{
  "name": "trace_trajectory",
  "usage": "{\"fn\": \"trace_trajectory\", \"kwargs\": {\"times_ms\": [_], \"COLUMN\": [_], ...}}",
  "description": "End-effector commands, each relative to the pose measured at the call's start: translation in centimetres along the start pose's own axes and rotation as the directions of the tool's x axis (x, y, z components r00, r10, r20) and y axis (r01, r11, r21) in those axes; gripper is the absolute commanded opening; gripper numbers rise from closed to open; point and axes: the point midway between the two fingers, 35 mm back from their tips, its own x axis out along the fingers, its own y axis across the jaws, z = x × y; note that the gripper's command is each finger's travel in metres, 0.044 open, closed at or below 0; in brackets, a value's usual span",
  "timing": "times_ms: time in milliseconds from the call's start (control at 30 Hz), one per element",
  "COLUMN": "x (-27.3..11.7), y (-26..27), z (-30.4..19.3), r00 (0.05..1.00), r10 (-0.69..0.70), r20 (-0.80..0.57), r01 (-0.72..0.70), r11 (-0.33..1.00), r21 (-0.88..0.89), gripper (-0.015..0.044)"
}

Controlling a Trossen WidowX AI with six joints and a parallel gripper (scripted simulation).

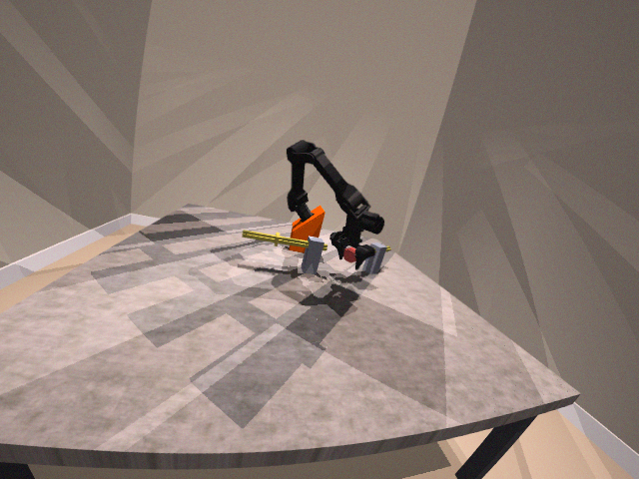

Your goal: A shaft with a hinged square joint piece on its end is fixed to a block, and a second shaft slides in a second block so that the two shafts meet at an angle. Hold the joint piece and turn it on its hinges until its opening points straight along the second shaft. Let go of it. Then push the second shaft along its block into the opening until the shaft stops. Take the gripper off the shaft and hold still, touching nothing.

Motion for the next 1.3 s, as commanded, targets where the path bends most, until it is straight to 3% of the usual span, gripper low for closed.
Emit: {"fn": "trace_trajectory", "kwargs": {"times_ms": [0, 233, 1267], "x": [0.5, 0.5, 0.5], "y": [-0.36, -0.36, -0.36], "z": [0.04, 0.04, 0.04], "r00": [1.0, 1.0, 1.0], "r10": [-0.011, -0.011, -0.011], "r20": [0.004, 0.004, 0.004], "r01": [0.011, 0.011, 0.011], "r11": [1.0, 1.0, 1.0], "r21": [-0.008, -0.008, -0.008], "gripper": [0.0361, 0.0182, 0.0182]}}
